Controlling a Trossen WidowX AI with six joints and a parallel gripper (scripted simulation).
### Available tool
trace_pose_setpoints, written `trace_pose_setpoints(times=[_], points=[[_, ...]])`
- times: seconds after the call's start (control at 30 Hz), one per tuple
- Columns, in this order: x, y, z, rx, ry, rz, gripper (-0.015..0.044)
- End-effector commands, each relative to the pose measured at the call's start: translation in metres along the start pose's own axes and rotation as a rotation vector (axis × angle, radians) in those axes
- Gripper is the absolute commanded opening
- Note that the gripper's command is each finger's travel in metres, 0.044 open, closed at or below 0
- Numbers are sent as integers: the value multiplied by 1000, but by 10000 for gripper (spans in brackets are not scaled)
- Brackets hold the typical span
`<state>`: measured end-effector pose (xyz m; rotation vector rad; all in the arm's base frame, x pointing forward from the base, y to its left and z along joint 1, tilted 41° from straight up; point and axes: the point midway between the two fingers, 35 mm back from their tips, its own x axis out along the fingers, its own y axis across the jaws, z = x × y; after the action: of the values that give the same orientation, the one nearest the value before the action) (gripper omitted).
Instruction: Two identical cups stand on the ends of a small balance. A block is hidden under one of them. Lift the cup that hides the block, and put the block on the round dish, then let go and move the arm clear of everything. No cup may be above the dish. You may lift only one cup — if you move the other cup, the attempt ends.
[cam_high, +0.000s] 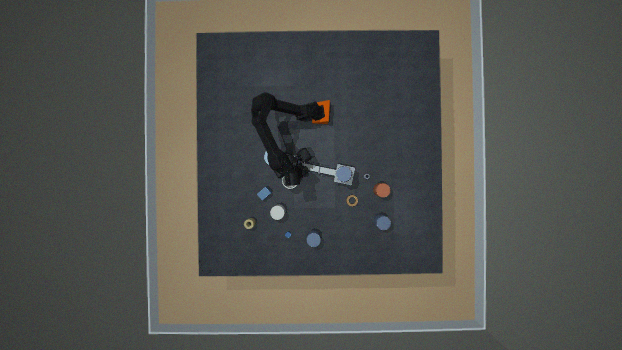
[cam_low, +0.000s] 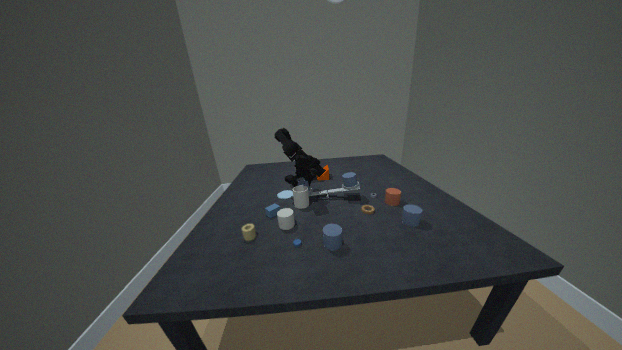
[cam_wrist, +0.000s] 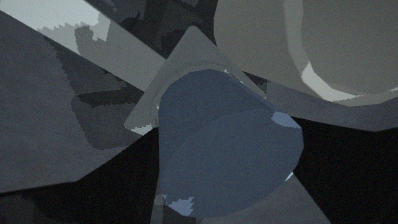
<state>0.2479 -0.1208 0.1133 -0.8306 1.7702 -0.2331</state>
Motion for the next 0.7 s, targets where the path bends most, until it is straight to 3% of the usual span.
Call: trace_pose_setpoints(times=[0.0, 0.03, 0.43, 0.67], points=[[1, 0, 0, -3, 0, -2, 321], [1, 0, 0, -3, 0, -2, 315], [-10, -1, 2, -4, -15, -8, 0], [-19, -2, 3, -5, -27, -12, 0]])
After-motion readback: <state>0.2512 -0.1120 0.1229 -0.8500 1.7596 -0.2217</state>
